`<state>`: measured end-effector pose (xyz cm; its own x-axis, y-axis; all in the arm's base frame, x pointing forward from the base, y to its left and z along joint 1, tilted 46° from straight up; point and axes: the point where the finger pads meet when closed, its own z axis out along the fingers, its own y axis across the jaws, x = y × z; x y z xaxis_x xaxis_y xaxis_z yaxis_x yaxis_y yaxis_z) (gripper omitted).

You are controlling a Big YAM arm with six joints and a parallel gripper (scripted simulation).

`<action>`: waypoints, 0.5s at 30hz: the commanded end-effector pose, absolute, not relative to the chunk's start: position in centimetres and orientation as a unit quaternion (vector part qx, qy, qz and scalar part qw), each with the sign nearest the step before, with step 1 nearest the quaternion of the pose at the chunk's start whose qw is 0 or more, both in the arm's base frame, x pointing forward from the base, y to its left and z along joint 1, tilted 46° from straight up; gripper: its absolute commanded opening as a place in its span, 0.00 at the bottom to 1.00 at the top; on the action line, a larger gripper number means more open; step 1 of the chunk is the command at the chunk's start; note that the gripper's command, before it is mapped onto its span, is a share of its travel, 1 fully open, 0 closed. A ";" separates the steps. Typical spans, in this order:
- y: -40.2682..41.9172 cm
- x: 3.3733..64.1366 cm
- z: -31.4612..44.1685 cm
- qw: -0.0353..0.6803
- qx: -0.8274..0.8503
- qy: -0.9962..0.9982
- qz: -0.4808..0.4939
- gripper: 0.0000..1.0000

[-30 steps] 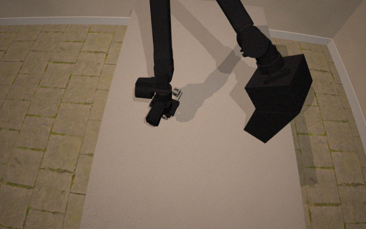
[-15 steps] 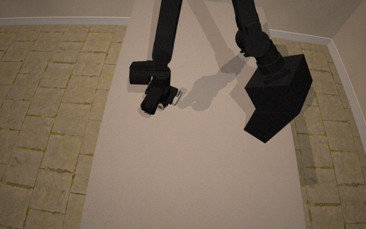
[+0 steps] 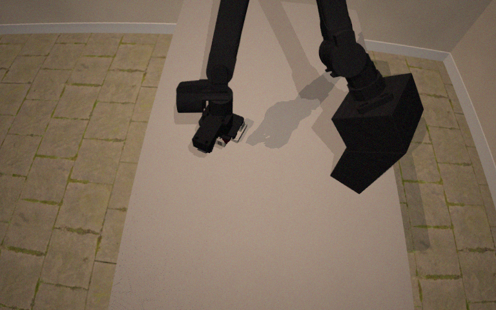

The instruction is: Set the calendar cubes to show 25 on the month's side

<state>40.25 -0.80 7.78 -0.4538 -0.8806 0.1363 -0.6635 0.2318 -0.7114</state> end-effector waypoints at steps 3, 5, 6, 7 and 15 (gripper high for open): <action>-5.6 37.4 9.4 0.148 -0.491 0.778 -0.363 0.26; -6.9 36.5 9.8 0.150 -0.488 0.779 -0.363 0.26; -7.8 35.8 10.0 0.152 -0.486 0.780 -0.364 0.26; -8.2 35.5 10.1 0.152 -0.485 0.780 -0.364 0.26; -7.4 35.7 9.4 0.147 -0.499 0.776 -0.357 0.26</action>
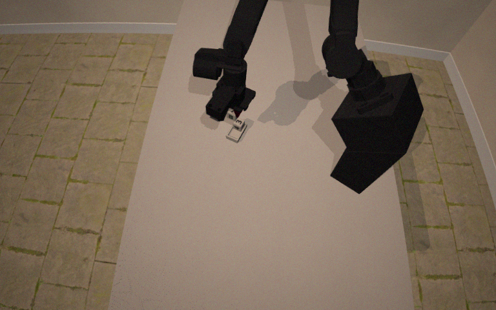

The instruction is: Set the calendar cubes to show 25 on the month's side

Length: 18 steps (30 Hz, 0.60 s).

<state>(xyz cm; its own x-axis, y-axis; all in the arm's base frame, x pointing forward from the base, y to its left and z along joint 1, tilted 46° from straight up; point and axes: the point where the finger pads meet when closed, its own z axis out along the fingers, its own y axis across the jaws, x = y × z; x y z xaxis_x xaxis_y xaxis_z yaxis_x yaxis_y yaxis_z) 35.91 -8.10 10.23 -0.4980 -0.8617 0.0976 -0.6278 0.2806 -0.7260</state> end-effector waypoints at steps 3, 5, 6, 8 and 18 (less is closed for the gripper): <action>-7.7 35.6 9.4 0.145 -0.495 0.779 -0.358 0.26; -7.7 35.7 9.7 0.148 -0.493 0.778 -0.360 0.26; -7.8 35.7 9.6 0.148 -0.493 0.778 -0.360 0.26; -8.0 35.7 9.4 0.146 -0.491 0.780 -0.359 0.26; -9.1 37.4 9.1 0.156 -0.483 0.780 -0.367 0.26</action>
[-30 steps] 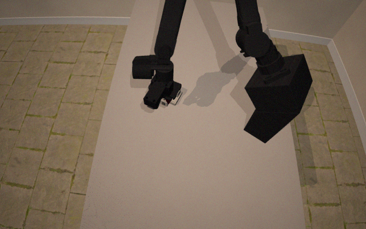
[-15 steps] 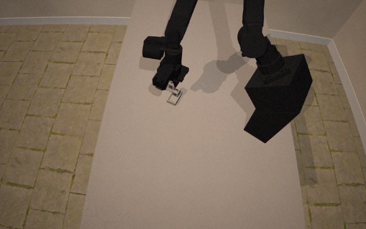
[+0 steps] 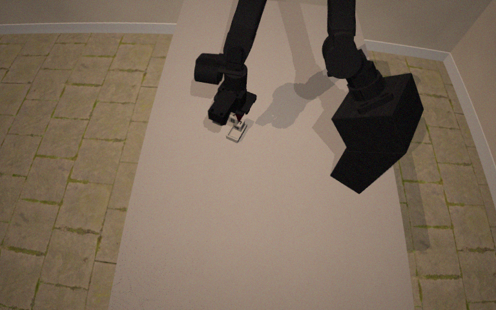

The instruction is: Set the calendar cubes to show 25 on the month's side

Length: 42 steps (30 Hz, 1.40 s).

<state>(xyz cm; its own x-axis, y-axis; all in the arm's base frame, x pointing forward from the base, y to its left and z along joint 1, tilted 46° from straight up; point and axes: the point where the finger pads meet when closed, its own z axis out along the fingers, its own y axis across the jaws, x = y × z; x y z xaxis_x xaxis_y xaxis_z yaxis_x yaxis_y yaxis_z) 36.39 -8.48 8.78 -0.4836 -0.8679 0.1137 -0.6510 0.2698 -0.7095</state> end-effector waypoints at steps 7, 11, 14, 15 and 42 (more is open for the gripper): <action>-10.0 38.5 7.7 0.155 -0.483 0.780 -0.367 0.26; -10.5 39.2 6.6 0.154 -0.484 0.780 -0.366 0.26; -10.9 39.6 6.0 0.154 -0.484 0.780 -0.366 0.26; -11.0 39.7 5.9 0.153 -0.484 0.780 -0.365 0.26; -11.2 40.0 5.4 0.154 -0.482 0.781 -0.366 0.26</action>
